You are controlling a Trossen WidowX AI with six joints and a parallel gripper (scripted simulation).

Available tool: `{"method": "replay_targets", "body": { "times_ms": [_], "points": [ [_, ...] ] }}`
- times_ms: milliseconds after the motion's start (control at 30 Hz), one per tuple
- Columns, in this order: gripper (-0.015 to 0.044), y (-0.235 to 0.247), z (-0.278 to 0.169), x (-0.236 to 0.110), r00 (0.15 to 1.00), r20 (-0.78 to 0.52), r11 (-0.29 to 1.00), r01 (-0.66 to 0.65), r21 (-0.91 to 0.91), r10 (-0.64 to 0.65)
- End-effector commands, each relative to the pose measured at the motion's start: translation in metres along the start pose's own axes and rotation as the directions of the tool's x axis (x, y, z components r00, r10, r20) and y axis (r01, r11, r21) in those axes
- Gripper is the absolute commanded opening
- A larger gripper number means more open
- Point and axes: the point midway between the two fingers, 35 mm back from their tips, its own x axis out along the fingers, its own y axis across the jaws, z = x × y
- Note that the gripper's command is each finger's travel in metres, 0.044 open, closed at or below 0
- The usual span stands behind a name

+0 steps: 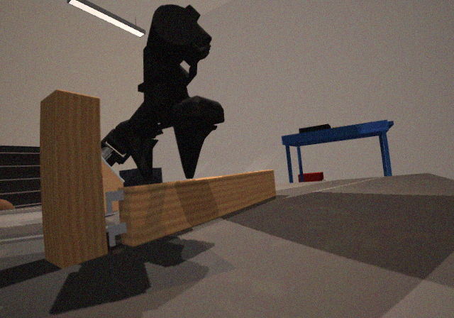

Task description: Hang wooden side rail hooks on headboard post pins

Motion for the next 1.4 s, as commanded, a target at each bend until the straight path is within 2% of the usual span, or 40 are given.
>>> {"method": "replay_targets", "body": {
  "times_ms": [0, 1100, 1367],
  "points": [
    [0.0440, -0.001, 0.000, 0.005, 1.000, 0.005, 1.000, 0.005, 0.004, -0.005],
    [0.0440, 0.000, 0.001, 0.055, 1.000, 0.008, 1.000, 0.005, 0.004, -0.005],
    [0.0230, 0.000, 0.001, 0.055, 1.000, 0.008, 1.000, 0.005, 0.004, -0.005]
  ]
}}
